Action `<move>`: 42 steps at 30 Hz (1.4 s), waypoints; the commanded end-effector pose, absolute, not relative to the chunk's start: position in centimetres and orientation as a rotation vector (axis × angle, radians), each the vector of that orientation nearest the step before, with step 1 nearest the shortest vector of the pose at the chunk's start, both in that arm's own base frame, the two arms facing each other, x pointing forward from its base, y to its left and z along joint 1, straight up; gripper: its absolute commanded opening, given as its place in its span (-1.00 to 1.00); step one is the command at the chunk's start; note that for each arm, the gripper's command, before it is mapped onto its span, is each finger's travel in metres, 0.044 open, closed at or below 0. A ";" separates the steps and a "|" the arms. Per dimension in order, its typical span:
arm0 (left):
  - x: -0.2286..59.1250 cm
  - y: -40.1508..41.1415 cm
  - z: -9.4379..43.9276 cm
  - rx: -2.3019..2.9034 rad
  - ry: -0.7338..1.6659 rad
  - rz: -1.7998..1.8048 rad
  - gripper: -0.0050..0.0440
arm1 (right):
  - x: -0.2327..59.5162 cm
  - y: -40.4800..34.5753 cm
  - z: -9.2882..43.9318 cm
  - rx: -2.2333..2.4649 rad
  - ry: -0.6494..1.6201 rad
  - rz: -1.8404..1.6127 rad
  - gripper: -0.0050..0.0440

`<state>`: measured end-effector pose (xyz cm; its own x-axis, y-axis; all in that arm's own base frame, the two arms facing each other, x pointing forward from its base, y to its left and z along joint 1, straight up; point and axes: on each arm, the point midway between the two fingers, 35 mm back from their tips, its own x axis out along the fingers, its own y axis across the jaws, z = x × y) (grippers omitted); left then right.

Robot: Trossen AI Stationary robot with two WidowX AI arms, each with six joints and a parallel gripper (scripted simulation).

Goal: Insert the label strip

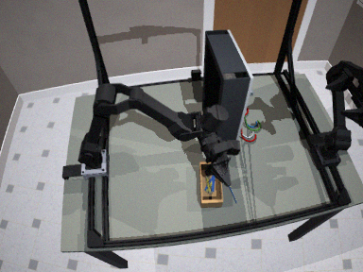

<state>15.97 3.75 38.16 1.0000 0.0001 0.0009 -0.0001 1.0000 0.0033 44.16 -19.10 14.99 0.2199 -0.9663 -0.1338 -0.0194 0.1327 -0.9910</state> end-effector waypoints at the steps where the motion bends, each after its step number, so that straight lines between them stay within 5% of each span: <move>1: 15.9 3.7 38.3 0.005 -0.002 0.000 1.00 | 43.8 -18.9 16.7 -1.197 1.080 -0.983 -1.00; 42: 15.9 3.7 38.3 0.005 -0.002 0.000 1.00 | 41.7 -17.7 17.2 -1.201 1.113 -1.110 -1.00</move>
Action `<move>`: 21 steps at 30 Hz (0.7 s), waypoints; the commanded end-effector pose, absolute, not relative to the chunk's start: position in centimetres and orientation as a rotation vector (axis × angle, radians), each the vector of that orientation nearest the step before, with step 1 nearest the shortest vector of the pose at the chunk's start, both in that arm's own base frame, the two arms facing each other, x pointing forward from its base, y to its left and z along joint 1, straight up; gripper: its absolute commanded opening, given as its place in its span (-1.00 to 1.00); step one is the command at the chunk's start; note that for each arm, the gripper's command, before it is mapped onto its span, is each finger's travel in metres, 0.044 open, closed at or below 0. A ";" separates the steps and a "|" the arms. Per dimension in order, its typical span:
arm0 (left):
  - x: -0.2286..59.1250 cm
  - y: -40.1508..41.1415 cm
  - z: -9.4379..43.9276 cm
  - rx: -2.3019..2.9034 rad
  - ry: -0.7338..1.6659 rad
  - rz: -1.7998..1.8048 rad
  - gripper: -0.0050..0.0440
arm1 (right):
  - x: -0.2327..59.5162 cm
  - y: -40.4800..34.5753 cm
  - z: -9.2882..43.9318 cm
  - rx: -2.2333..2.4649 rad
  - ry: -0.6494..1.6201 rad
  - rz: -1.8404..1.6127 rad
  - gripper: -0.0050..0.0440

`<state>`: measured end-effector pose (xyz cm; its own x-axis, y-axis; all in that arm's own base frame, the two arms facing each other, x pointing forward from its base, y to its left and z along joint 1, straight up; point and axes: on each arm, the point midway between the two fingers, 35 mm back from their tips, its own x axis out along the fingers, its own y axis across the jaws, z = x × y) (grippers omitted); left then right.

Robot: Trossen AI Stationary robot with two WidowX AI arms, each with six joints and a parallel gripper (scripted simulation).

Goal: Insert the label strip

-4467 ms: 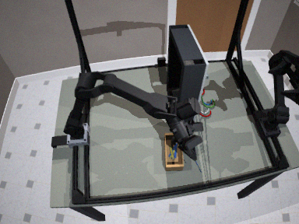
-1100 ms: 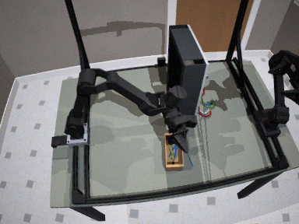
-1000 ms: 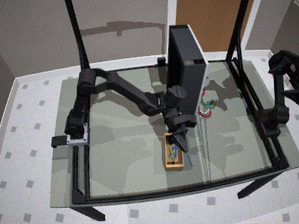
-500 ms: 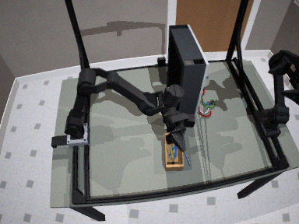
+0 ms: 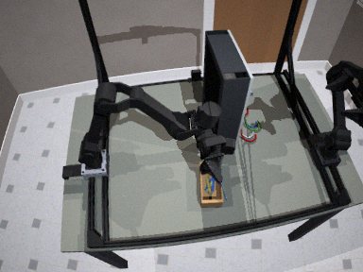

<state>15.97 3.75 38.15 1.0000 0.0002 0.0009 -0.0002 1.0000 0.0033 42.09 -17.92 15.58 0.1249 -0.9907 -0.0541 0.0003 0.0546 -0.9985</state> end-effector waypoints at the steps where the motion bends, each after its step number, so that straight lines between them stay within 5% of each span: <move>1: 15.9 3.7 38.3 0.005 -0.002 0.000 1.00 | 41.7 -17.7 17.2 -1.201 1.114 -1.113 -1.00; 21: 15.9 3.7 38.3 0.005 -0.002 0.000 1.00 | 41.2 -17.1 17.7 -1.197 1.118 -1.143 -1.00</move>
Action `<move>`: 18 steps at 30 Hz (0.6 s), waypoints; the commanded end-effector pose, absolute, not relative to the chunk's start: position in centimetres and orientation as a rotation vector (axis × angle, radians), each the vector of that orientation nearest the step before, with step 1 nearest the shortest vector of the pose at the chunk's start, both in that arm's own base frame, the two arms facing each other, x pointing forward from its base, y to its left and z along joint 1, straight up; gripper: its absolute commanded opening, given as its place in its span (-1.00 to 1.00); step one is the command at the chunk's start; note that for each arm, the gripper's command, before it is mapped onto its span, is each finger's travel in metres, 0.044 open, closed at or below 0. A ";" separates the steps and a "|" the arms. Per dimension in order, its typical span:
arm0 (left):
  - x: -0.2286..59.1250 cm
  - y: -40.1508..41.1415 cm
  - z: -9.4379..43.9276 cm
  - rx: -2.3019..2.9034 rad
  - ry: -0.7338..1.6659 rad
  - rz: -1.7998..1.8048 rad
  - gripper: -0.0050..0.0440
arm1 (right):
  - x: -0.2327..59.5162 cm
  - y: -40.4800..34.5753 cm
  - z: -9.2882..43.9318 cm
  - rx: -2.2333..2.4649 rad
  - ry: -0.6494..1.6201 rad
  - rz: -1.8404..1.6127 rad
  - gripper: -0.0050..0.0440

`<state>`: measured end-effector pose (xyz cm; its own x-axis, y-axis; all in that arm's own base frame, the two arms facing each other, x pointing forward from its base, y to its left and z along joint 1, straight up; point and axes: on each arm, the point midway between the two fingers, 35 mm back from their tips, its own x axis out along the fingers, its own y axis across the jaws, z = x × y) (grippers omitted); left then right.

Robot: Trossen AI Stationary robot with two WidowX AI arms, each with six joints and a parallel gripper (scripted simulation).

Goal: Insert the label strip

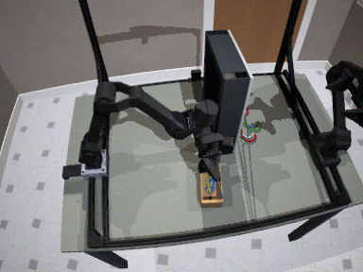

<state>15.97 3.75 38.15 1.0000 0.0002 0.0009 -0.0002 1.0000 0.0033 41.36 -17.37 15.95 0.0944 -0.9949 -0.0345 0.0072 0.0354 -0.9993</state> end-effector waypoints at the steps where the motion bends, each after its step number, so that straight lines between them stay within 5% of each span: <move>1: 15.9 3.7 38.3 0.005 -0.002 0.000 1.00 | 41.2 -17.1 17.7 -1.197 1.118 -1.143 -1.00; 18: 15.9 3.7 38.3 0.005 -0.002 0.000 1.00 | 41.2 -16.2 18.1 -1.207 1.121 -1.145 -1.00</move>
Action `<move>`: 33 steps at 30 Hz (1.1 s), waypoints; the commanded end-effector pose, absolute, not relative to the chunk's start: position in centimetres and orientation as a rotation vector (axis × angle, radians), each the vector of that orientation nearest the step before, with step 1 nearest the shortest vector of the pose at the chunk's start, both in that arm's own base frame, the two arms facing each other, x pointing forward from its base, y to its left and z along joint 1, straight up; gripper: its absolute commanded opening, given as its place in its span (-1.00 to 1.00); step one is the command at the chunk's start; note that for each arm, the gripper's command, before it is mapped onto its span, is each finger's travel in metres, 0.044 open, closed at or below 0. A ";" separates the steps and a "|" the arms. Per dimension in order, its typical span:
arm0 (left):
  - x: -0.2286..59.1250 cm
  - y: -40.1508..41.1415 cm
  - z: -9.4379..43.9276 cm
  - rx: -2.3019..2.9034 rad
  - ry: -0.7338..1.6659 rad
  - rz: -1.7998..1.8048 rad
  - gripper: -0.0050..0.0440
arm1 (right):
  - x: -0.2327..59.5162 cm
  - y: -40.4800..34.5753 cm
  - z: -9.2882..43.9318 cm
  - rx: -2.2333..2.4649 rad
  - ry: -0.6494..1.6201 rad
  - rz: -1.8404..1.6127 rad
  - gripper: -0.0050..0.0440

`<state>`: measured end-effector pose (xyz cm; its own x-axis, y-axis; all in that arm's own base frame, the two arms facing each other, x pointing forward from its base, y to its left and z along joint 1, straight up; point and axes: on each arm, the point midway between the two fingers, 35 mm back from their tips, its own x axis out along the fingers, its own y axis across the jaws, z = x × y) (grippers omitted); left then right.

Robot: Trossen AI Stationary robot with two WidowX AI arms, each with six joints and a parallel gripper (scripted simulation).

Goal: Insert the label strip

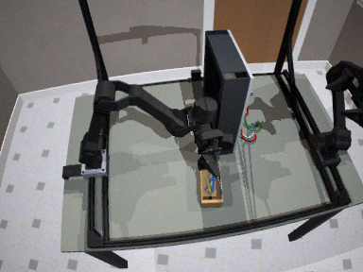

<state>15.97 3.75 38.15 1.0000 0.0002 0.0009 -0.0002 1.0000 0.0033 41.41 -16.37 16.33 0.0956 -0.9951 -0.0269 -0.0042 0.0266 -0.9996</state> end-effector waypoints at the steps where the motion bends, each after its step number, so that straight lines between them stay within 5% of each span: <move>1: 15.9 3.7 38.3 0.005 -0.002 0.000 1.00 | 41.2 -16.2 18.1 -1.207 1.121 -1.145 -1.00; 33: 15.9 3.7 38.3 0.005 -0.002 0.000 1.00 | 40.0 -14.7 18.3 -1.207 1.156 -1.185 -1.00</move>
